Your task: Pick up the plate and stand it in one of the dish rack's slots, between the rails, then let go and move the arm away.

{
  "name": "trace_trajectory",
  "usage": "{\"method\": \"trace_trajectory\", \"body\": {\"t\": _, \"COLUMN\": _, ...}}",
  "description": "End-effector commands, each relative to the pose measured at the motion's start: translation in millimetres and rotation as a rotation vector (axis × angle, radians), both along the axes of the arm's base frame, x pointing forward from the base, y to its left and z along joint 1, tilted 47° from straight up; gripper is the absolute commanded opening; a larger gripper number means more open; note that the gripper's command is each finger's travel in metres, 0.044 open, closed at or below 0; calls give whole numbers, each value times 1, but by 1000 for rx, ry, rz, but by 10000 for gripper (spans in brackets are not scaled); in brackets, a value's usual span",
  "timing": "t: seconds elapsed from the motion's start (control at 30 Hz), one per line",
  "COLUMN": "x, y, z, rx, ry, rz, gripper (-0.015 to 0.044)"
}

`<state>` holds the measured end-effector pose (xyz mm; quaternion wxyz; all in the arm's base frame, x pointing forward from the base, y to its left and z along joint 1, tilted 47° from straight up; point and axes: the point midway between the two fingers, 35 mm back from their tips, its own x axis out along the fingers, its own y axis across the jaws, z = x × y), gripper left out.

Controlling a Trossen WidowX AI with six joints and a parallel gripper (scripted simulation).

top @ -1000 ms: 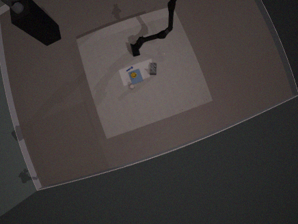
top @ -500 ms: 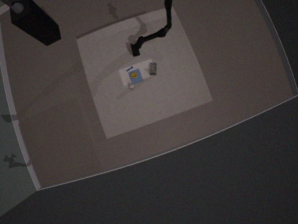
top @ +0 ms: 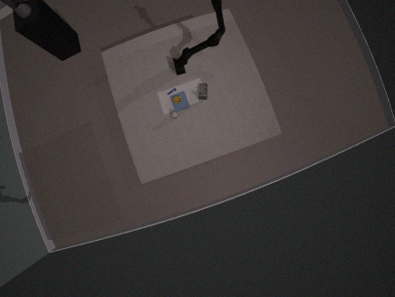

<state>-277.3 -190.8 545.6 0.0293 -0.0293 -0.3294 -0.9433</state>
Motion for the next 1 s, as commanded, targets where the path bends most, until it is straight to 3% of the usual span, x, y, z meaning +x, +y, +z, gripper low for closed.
{"method": "trace_trajectory", "body": {"t": 0.0, "x": 1, "y": -23, "z": -13, "rx": 82, "ry": -25, "rz": 63, "gripper": 400}}
{"method": "trace_trajectory", "body": {"t": 0.23, "x": 7, "y": -68, "z": -38, "rx": 246, "ry": -66, "rz": 192, "gripper": 400}}
{"method": "trace_trajectory", "body": {"t": 0.53, "x": 27, "y": -97, "z": -48, "rx": 234, "ry": -72, "rz": 297, "gripper": 400}}
{"method": "trace_trajectory", "body": {"t": 0.97, "x": 54, "y": -150, "z": -89, "rx": 402, "ry": -116, "rz": 459, "gripper": 400}}
